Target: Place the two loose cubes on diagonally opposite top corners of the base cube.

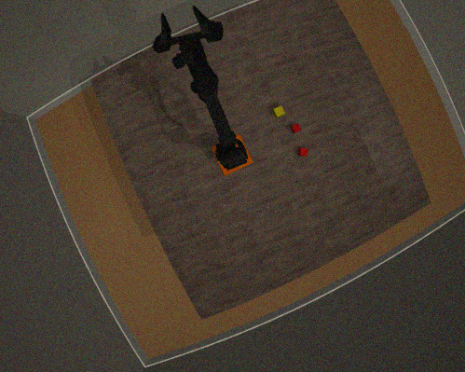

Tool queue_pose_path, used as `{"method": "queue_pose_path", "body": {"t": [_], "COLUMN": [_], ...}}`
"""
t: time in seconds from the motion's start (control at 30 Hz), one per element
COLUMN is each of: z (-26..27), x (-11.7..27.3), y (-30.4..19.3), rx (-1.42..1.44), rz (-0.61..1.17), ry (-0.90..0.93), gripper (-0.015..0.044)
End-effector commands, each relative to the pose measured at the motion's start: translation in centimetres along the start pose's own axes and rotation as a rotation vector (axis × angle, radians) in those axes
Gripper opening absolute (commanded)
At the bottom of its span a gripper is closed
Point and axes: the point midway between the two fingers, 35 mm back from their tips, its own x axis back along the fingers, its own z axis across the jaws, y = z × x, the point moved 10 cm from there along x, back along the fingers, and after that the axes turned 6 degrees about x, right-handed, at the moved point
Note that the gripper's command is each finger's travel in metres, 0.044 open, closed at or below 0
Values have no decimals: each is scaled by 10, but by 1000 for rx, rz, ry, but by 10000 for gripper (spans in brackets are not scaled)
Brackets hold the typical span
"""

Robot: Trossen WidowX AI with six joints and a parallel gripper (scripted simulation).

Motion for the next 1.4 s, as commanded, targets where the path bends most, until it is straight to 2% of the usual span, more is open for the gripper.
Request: {"method": "queue_pose_path", "body": {"t": [0.0,0.13,0.17,0.47,0.73,1.07,1.37], "z": [0,-9,-13,-61,-114,-191,-256], "x": [0,0,0,13,42,101,171], "y": [-1,-15,-22,-81,-132,-169,-175], "rx": [3,68,98,359,569,739,780], "rz": [3,75,108,439,772,1210,1610], "ry": [0,6,8,24,47,77,106], "gripper": [374,269,265,265,265,265,265]}}
